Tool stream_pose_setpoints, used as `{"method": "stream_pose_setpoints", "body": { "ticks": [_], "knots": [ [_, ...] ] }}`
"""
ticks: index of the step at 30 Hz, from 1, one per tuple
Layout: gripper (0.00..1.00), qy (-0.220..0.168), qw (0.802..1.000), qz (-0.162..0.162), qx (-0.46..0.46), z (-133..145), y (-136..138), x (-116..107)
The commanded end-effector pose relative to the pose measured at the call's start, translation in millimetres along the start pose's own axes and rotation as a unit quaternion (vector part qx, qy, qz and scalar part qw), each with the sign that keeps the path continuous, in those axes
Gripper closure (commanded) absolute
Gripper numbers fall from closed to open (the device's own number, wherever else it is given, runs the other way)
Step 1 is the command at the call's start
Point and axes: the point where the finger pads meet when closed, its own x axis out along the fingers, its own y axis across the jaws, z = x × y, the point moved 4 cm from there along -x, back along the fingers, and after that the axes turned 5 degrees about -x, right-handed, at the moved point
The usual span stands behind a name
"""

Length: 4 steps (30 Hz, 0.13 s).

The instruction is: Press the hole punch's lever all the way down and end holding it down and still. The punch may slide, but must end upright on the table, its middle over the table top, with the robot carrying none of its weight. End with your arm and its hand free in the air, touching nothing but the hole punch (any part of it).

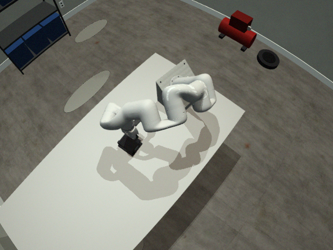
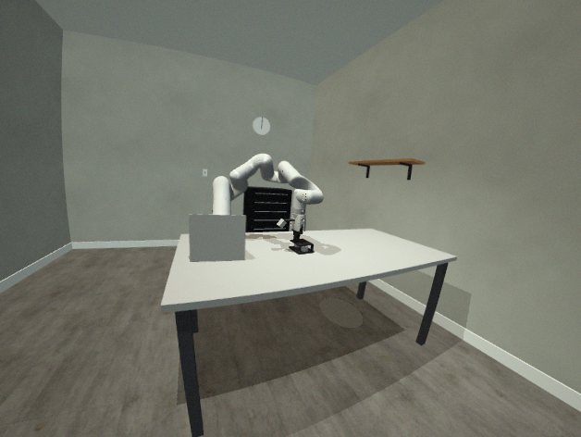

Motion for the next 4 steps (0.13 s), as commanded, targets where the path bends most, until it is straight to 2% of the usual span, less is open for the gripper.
{"method": "stream_pose_setpoints", "body": {
  "ticks": [1, 4],
  "knots": [
    [1.0, 0.0, 1.0, -0.001, -0.001, 0.6, -0.1, 0.3],
    [1.0, 0.0, 1.0, -0.001, -0.001, 0.6, -0.1, 0.3]
  ]
}}
